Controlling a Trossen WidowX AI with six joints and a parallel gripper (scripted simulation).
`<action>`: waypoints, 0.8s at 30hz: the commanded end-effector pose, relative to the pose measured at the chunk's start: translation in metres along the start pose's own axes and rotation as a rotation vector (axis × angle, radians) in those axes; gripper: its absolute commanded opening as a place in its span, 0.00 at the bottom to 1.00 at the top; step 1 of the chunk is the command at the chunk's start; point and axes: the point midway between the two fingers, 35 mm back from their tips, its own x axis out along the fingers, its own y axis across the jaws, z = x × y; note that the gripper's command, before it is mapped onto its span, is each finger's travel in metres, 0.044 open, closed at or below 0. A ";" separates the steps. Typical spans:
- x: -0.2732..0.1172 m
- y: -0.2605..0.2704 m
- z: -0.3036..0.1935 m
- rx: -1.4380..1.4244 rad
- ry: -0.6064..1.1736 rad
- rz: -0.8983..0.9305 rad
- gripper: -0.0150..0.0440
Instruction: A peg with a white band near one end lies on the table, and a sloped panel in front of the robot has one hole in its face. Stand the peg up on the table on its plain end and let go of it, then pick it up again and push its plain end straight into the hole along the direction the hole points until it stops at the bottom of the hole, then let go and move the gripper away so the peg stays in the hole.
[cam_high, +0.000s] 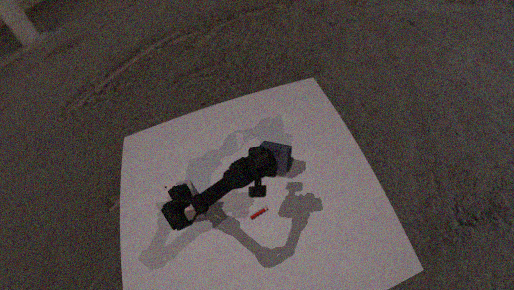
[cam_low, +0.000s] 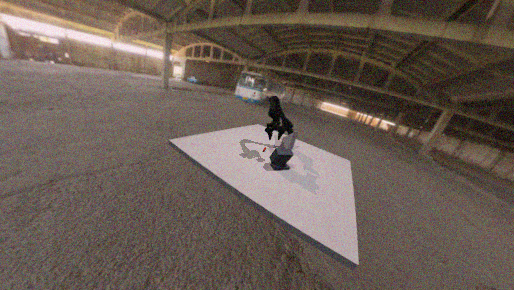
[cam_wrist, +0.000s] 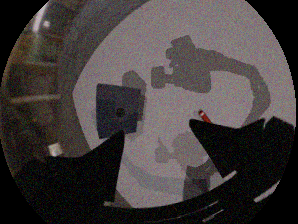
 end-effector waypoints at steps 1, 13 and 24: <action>0.005 -0.014 -0.001 -0.083 0.034 -0.064 1.00; 0.017 -0.060 -0.009 -0.391 0.192 -0.241 1.00; 0.022 -0.098 -0.015 -0.666 0.369 -0.347 1.00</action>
